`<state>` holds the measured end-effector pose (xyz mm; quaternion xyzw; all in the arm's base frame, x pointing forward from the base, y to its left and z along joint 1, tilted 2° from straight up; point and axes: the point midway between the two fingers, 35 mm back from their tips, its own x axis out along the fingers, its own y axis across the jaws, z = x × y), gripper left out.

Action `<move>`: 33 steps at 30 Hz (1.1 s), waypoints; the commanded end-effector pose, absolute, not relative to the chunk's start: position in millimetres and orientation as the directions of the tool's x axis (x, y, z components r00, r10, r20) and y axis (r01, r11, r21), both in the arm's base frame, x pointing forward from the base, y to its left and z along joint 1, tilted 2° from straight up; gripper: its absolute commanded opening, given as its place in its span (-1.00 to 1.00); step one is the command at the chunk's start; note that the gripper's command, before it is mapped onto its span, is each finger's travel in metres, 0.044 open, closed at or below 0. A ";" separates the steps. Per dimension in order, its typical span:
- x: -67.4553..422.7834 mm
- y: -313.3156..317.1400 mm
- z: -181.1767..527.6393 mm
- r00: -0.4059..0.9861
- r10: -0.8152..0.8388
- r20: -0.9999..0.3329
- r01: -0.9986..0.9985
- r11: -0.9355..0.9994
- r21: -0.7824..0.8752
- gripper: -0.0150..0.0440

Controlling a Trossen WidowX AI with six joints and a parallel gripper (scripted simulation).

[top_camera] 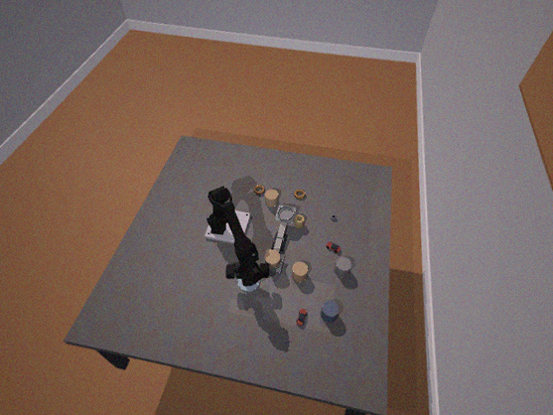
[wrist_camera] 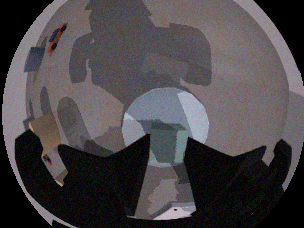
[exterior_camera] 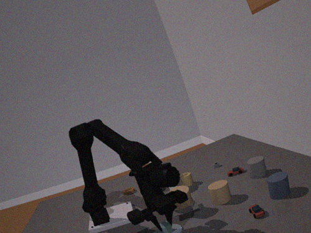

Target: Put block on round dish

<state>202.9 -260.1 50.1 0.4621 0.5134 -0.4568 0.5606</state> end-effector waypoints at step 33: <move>196.3 -254.3 148.8 0.057 -0.040 -0.998 0.987 0.155 0.050 1.00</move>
